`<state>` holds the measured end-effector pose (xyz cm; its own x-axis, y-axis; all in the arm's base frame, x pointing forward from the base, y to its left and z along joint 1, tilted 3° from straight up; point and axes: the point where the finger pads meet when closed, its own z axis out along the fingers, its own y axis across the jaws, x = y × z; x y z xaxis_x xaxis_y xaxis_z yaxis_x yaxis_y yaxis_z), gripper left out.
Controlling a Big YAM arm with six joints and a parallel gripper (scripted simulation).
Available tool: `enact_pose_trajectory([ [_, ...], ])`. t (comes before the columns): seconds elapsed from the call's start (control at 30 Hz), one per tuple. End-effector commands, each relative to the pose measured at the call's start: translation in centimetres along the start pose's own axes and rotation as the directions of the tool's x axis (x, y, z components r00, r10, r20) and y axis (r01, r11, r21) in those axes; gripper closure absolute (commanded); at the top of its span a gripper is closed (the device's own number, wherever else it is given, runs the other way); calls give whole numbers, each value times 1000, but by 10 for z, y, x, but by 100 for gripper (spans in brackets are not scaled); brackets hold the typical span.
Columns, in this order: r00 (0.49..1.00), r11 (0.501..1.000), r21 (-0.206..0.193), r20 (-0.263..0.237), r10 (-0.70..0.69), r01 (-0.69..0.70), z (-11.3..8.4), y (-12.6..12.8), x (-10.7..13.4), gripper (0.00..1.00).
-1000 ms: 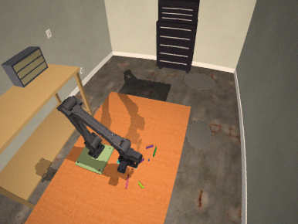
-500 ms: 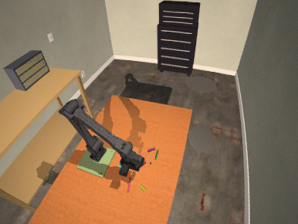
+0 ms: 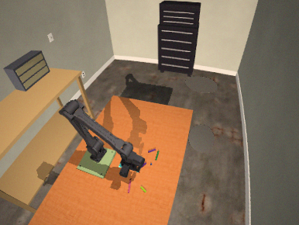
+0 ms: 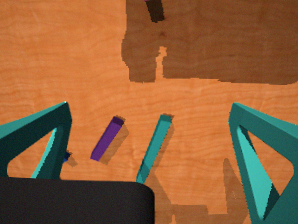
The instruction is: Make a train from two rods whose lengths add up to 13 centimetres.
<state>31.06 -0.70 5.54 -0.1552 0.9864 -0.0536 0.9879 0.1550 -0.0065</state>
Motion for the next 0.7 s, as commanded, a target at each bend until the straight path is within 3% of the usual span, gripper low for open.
enact_pose_trajectory([
  [0.0,1000,999,-31,7,12,-12,-10,14,-4,0],
  [0.4,1000,999,-31,7,12,-12,-10,14,-4,0],
  [0.47,1000,999,-48,8,4,-4,-16,27,3,0],
  [0.53,1000,999,-51,4,4,-4,-16,38,24,0],
  [0.67,1000,998,-58,-9,4,-4,-16,60,97,0],
])
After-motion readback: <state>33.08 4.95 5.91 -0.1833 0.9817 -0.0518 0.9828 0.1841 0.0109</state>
